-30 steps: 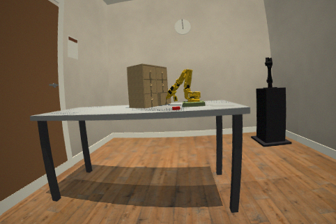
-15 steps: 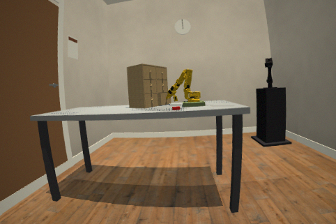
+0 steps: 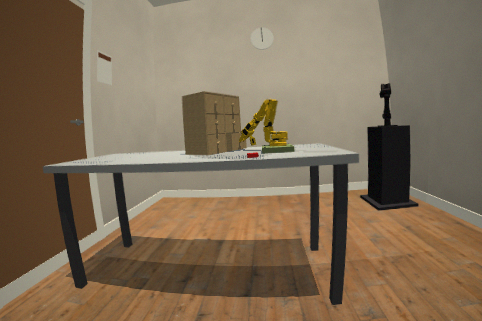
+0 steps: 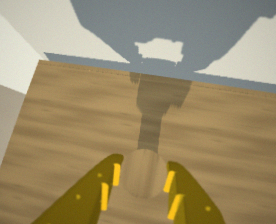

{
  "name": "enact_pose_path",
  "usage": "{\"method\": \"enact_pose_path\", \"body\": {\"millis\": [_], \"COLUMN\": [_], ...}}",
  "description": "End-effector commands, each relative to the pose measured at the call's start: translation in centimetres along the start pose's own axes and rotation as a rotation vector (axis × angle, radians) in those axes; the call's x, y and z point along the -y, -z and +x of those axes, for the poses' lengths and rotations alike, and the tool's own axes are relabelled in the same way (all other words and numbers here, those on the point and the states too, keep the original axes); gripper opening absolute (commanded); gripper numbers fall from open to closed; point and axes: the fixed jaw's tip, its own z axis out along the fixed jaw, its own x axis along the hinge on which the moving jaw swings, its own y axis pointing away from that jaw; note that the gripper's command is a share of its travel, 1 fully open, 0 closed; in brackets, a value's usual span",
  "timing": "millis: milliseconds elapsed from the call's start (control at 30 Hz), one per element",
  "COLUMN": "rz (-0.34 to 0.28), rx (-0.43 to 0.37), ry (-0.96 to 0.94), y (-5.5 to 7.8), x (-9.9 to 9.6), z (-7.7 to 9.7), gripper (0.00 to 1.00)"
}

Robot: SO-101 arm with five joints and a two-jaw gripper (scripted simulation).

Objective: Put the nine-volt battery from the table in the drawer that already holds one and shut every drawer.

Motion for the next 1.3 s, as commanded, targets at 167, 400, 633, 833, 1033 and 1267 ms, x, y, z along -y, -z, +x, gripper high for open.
{"method": "enact_pose_path", "body": {"millis": [167, 400, 633, 833, 1033, 1267], "rz": [-0.012, -0.012, -0.012, -0.014, -0.015, -0.016], "rx": [-0.004, -0.004, -0.004, -0.004, -0.004, -0.004], "ry": [-0.023, -0.023, -0.024, -0.025, -0.026, -0.027], "y": [0.36, 0.36, 0.41, 0.7, 0.97, 1.13], "x": [-0.36, -0.36, -0.37, -0.4, -0.44, -0.46], "z": [-0.24, -0.24, -0.28, -0.54, -0.82, -0.99], "gripper": [0.0, 0.0, 0.0, 0.0, 0.0, 0.0]}}
